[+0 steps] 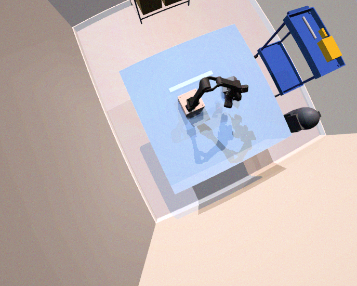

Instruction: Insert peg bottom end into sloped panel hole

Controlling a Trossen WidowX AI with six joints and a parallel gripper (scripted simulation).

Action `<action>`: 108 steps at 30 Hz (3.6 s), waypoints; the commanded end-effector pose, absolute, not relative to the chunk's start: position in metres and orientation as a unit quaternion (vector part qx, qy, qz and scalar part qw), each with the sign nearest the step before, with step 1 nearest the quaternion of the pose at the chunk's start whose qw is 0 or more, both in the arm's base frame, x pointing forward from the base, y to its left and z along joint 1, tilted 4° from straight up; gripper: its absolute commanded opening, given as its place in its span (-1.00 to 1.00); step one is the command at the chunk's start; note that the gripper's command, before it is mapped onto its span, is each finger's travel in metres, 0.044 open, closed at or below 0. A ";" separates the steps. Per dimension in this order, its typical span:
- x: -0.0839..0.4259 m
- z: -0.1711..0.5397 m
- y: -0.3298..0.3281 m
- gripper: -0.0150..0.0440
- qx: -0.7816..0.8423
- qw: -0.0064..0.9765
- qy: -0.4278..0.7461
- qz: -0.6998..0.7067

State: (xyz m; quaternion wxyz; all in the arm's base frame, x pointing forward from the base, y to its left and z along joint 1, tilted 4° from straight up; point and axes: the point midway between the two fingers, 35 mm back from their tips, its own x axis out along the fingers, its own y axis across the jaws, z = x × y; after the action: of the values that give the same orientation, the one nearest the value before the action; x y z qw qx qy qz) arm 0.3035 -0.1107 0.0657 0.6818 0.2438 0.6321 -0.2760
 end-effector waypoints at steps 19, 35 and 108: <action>0.310 0.067 -0.094 -0.49 0.115 0.723 0.651 -0.199; 0.313 0.069 -0.082 -0.49 0.021 0.739 0.658 -0.143; 0.324 0.080 -0.024 -0.49 -0.398 0.684 0.603 0.098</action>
State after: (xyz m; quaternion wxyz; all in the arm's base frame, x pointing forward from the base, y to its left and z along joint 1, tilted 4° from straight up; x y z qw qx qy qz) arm 0.3236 -0.0265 0.0789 0.6905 -0.3797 0.6090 0.0901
